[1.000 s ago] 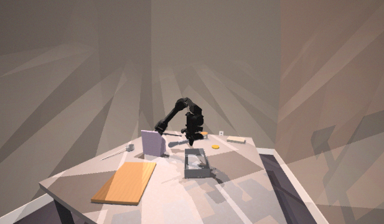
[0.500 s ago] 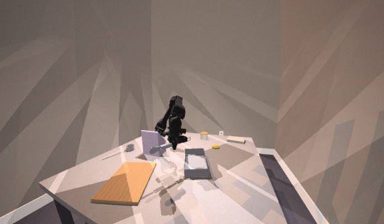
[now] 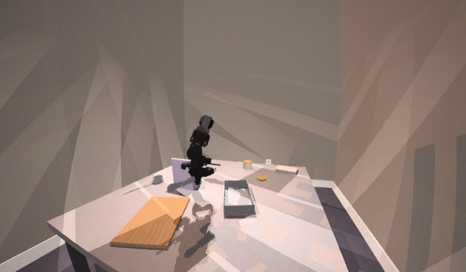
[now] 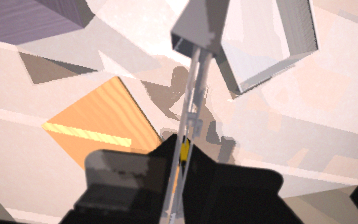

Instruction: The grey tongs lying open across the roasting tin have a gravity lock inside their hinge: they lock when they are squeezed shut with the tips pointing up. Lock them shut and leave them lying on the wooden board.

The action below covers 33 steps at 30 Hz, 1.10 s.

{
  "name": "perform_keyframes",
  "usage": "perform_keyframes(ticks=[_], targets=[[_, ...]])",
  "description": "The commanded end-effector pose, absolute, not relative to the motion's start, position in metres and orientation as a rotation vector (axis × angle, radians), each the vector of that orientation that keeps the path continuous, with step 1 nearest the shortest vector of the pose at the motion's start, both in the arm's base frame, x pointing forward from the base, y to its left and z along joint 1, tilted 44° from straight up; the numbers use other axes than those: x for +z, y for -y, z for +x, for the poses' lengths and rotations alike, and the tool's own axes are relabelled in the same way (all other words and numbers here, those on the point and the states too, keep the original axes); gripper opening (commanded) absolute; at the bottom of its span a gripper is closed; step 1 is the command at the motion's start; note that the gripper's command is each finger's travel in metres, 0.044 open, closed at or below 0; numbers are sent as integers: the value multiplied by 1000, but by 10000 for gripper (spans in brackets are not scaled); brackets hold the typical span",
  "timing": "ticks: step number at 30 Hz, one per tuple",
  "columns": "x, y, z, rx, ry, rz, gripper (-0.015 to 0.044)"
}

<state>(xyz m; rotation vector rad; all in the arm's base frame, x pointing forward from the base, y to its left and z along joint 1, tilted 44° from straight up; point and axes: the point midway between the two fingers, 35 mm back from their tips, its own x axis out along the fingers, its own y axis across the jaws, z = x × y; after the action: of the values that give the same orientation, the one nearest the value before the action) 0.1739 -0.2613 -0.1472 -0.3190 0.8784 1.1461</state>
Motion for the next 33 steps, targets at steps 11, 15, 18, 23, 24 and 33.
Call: perform_keyframes(ticks=[11,15,18,23,24,33], targets=[[-162,275,84,1187,-840,-466,-150],[-166,274,57,1206,-821,-512,-150],[-168,272,38,1221,-807,-544,-150],[-172,265,6,1248,-780,-596,-150],[-173,264,0,1254,-774,-606,-150],[-176,252,-33,1285,-739,-658,-150]])
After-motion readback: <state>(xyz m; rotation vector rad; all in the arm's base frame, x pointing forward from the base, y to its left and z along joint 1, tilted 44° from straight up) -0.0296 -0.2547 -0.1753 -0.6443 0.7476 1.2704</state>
